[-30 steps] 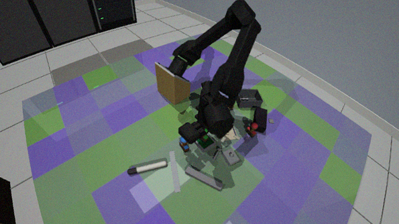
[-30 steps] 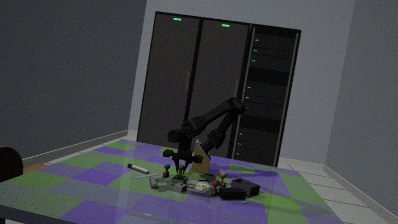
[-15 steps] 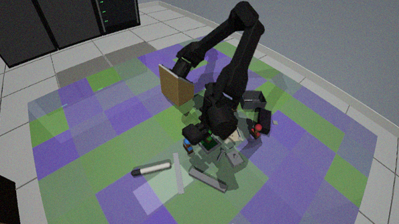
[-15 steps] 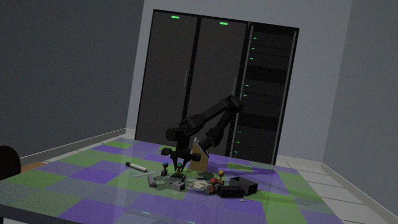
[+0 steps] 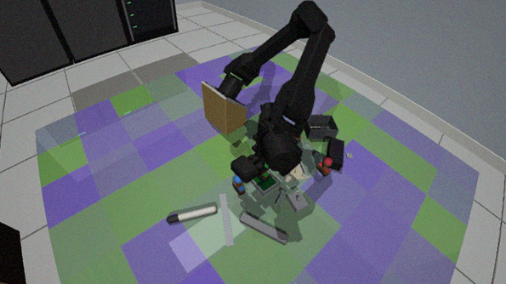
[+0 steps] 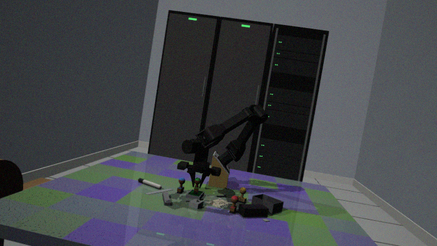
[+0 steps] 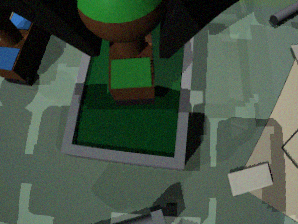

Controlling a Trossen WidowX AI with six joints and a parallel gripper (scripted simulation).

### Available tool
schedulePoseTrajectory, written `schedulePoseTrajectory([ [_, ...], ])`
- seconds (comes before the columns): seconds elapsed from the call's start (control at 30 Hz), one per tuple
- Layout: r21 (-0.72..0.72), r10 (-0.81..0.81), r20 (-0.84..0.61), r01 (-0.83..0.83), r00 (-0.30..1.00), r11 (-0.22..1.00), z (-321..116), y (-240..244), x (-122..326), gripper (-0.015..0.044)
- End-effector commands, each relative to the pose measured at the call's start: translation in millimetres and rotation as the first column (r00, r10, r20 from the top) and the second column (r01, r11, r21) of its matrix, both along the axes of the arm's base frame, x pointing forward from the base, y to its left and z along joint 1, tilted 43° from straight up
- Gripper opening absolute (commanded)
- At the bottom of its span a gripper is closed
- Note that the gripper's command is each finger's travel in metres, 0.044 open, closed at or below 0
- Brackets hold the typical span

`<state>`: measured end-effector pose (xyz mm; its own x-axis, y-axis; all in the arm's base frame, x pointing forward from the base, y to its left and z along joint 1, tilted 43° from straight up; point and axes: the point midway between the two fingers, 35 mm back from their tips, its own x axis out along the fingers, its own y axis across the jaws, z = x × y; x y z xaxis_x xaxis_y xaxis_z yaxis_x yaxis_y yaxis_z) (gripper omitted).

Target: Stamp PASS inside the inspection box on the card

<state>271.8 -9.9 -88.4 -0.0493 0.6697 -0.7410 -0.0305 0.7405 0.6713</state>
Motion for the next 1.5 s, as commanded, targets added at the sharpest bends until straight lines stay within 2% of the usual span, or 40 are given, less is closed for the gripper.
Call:
schedulePoseTrajectory([
  [0.0,-0.005,0.004,0.008,-0.004,1.0,1.0,1.7,-1.9,1.7,0.0],
  [1.2,-0.007,0.004,0.007,-0.004,1.0,1.0,37.4,-34.5,3.9,0.0],
  [1.47,-0.025,-0.123,-0.103,0.122,0.987,0.992,49.9,-21.2,10.9,0.0],
])
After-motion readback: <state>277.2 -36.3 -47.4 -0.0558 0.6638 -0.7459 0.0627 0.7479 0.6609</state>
